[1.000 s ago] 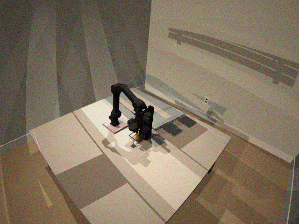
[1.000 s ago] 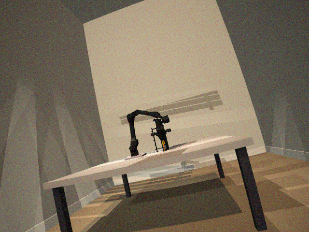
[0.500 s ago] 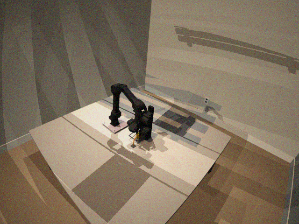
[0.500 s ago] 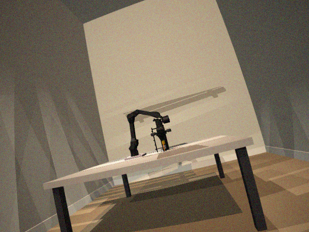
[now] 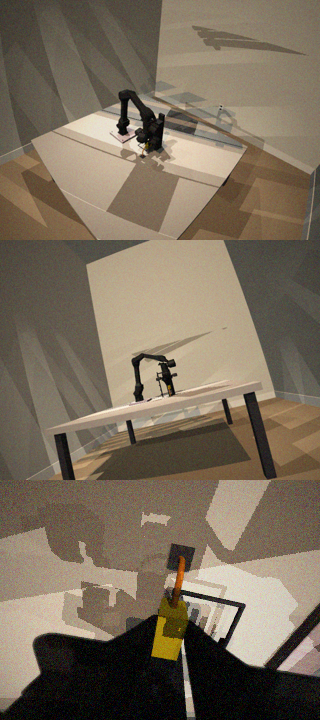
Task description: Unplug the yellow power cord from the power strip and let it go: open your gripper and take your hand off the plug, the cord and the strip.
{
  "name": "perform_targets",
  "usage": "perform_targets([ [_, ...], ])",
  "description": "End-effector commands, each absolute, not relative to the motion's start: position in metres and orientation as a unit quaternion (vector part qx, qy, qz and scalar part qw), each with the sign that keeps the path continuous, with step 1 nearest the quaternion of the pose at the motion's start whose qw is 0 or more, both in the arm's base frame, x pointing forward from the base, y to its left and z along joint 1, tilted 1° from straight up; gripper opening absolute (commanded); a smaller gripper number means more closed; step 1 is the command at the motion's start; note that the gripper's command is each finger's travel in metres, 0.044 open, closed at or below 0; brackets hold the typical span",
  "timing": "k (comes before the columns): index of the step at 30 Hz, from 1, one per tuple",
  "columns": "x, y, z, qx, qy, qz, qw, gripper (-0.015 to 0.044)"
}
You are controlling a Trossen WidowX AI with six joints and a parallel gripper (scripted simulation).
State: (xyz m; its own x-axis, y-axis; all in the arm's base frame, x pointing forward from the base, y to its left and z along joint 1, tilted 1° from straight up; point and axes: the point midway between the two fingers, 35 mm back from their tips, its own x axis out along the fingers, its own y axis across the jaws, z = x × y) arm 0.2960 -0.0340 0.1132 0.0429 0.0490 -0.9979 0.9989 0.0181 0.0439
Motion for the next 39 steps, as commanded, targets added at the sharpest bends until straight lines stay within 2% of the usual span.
perform_targets([
  [1,0.294,-0.069,0.115,0.509,0.476,-0.503,0.511,0.0000],
  [5,0.292,-0.076,0.115,0.509,0.476,-0.503,0.511,0.0000],
  [18,0.293,-0.064,0.114,0.510,0.476,-0.503,0.510,0.0341],
  [22,0.293,-0.084,0.119,0.510,0.476,-0.503,0.510,0.0440],
  [27,0.290,-0.124,0.128,0.509,0.475,-0.504,0.511,0.0440],
  [39,0.290,-0.124,0.128,0.509,0.475,-0.504,0.511,0.0440],
])
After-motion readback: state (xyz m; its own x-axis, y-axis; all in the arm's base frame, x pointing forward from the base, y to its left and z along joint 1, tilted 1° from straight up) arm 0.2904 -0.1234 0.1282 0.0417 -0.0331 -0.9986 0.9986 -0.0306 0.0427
